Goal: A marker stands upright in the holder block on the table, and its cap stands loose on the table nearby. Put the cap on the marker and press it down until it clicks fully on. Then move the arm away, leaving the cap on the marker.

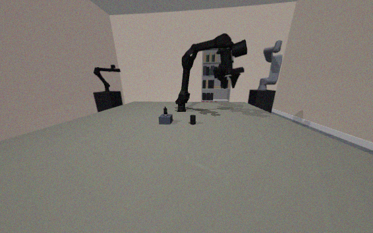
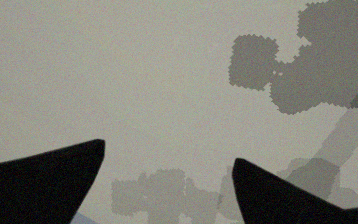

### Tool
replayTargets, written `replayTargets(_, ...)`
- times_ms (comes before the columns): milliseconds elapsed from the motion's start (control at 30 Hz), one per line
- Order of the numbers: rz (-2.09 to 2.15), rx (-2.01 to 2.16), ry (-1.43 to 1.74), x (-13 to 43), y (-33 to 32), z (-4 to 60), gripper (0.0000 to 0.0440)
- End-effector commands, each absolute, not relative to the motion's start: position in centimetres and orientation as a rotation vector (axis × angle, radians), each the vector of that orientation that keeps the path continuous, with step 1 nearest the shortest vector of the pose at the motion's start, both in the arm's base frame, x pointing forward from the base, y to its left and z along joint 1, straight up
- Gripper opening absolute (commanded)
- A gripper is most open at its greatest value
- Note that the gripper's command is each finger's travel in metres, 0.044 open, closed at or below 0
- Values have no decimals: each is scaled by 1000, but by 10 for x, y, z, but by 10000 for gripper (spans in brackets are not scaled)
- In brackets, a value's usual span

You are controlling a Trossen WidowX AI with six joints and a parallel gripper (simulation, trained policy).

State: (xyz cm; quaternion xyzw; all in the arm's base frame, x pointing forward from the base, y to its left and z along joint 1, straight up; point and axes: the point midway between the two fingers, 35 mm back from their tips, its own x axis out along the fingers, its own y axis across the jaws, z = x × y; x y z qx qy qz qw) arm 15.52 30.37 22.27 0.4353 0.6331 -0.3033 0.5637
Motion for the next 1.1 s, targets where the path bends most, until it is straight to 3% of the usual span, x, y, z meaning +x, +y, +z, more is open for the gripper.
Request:
replayTargets(0, -744, 1036, 1485, 166, 300, 220, 335)
replayTargets(1067, -989, 1092, 1386, 248, 237, 191, 331)
